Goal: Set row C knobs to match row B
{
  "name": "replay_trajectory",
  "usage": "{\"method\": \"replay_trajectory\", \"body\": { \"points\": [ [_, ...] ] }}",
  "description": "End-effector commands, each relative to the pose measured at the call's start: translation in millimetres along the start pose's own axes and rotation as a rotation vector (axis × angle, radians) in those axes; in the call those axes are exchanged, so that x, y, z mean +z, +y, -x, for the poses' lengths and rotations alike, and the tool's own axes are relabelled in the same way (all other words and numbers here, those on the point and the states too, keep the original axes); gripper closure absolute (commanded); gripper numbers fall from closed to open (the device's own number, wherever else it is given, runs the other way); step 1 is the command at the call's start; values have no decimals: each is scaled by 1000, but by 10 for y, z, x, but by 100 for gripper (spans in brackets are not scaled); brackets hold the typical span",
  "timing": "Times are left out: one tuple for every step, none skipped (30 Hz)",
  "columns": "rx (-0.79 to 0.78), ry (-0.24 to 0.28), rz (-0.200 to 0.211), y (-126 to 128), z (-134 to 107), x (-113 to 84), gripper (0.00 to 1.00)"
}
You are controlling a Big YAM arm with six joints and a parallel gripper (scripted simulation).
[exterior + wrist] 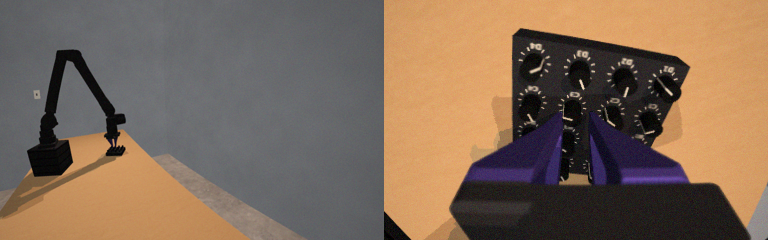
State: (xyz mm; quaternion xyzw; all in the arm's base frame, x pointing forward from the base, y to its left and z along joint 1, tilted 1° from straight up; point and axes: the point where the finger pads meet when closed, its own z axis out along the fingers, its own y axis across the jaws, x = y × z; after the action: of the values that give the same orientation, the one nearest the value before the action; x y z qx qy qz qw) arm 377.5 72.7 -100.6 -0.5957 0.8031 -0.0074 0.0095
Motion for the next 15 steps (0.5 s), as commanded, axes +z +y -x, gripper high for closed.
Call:
{"method": "replay_trajectory", "body": {
  "points": [
    [-7,-9,-6,-45,65,36,82],
    [-7,-9,-6,-45,65,36,82],
    [-7,-9,-6,-45,65,36,82],
    [-7,-9,-6,-45,65,36,82],
    [-7,-9,-6,-45,65,36,82],
    [-7,-9,-6,-45,65,36,82],
    [-7,-9,-6,-45,65,36,82],
    [-7,-9,-6,-45,65,36,93],
    [-7,-8,-7,-46,63,36,93],
    [-7,-8,-7,-46,63,36,93],
    [-7,-8,-7,-46,63,36,93],
    [-6,-7,-6,-44,59,37,93],
    [-6,-7,-6,-44,59,37,93],
    [-6,-7,-6,-44,59,37,93],
    [-6,-7,-6,-44,59,37,93]
  ]
}}
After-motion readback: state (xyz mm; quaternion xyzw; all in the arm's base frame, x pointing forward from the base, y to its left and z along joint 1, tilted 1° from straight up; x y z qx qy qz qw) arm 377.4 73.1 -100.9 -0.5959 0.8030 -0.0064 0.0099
